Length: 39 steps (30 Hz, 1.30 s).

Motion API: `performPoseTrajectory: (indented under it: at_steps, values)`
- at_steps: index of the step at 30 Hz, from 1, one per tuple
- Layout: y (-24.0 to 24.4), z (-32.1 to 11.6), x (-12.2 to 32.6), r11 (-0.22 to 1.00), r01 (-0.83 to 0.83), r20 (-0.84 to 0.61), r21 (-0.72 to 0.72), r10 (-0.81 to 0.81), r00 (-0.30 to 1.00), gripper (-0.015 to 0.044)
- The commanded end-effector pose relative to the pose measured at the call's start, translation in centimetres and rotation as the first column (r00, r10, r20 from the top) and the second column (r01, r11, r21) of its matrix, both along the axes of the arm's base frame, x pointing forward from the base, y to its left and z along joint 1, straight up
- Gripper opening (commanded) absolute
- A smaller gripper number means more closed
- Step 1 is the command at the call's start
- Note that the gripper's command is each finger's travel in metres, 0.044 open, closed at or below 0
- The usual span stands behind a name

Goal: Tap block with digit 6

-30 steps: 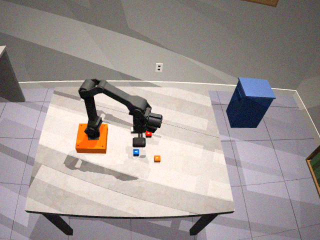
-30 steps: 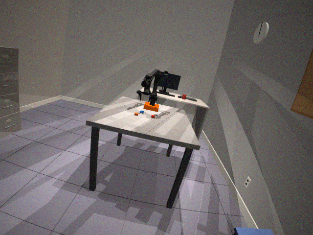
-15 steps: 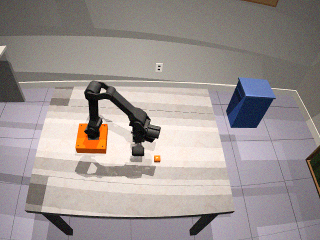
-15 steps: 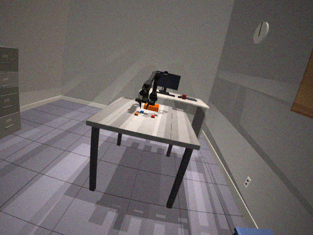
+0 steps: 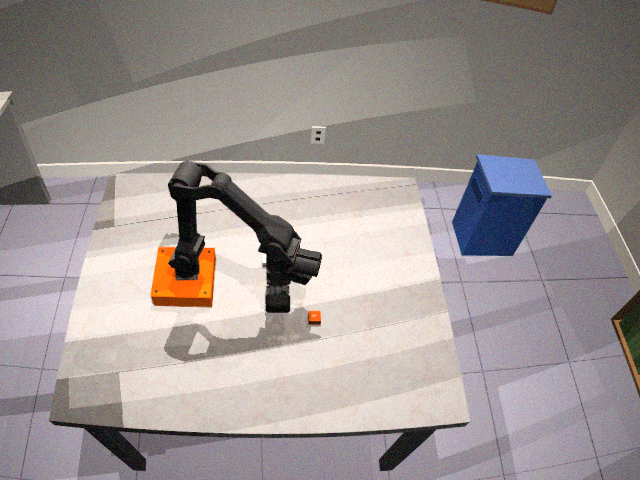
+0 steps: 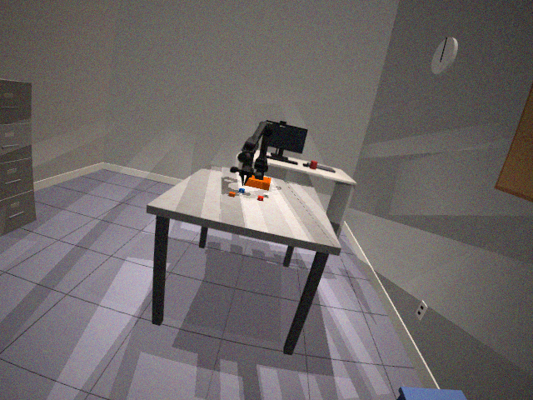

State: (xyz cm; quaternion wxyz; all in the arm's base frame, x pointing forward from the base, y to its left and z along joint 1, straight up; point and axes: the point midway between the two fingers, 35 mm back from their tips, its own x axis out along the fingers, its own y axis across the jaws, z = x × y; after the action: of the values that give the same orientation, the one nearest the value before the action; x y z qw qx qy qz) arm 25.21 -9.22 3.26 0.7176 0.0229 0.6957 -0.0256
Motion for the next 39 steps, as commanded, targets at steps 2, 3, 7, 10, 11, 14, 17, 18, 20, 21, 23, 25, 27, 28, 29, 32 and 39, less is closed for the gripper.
performPoseTrajectory:
  at_steps: [2,3,7,10,11,14,17,18,20,21,23,25,27,28,29,32,39]
  values:
    - [0.0,-0.8,-0.2,1.0,-0.006,-0.01,-0.002,0.006,1.0,0.002]
    - [0.0,-1.0,-0.2,1.0,-0.006,-0.01,-0.002,0.006,1.0,0.002]
    - [0.0,-1.6,-0.2,1.0,-0.006,-0.01,-0.002,0.006,1.0,0.002]
    - [0.0,-2.1,-0.2,1.0,-0.006,-0.01,-0.002,0.006,1.0,0.002]
    - [0.0,-2.3,-0.2,1.0,-0.006,-0.01,-0.002,0.006,1.0,0.002]
    - [0.0,-2.8,-0.2,1.0,-0.006,-0.011,-0.002,0.006,1.0,0.002]
    - [0.0,-3.0,-0.2,1.0,-0.006,-0.011,-0.002,0.006,1.0,0.002]
    - [0.0,-3.0,-0.2,1.0,-0.006,-0.011,-0.002,0.006,1.0,0.002]
    - [0.0,-3.0,-0.2,1.0,-0.006,-0.011,-0.002,0.006,1.0,0.002]
    - [0.0,-3.0,-0.2,1.0,-0.006,-0.011,-0.002,0.006,1.0,0.002]
    - [0.0,-2.4,0.1,1.0,-0.001,-0.001,-0.001,0.001,1.0,0.002]
    - [0.0,-0.3,-0.2,1.0,-0.006,-0.009,-0.002,0.006,1.0,0.002]
    - [0.0,0.0,-0.3,1.0,-0.006,-0.01,-0.002,0.006,1.0,0.002]
    - [0.0,0.0,-0.3,1.0,-0.006,-0.01,-0.002,0.006,1.0,0.002]
    - [0.0,0.0,-0.3,1.0,-0.006,-0.01,-0.002,0.006,1.0,0.002]
    - [1.8,0.6,0.8,1.0,-0.005,-0.007,0.0,0.005,1.0,0.0099]
    - [11.3,3.5,3.6,1.0,-0.001,0.002,0.016,0.001,1.0,0.0283]
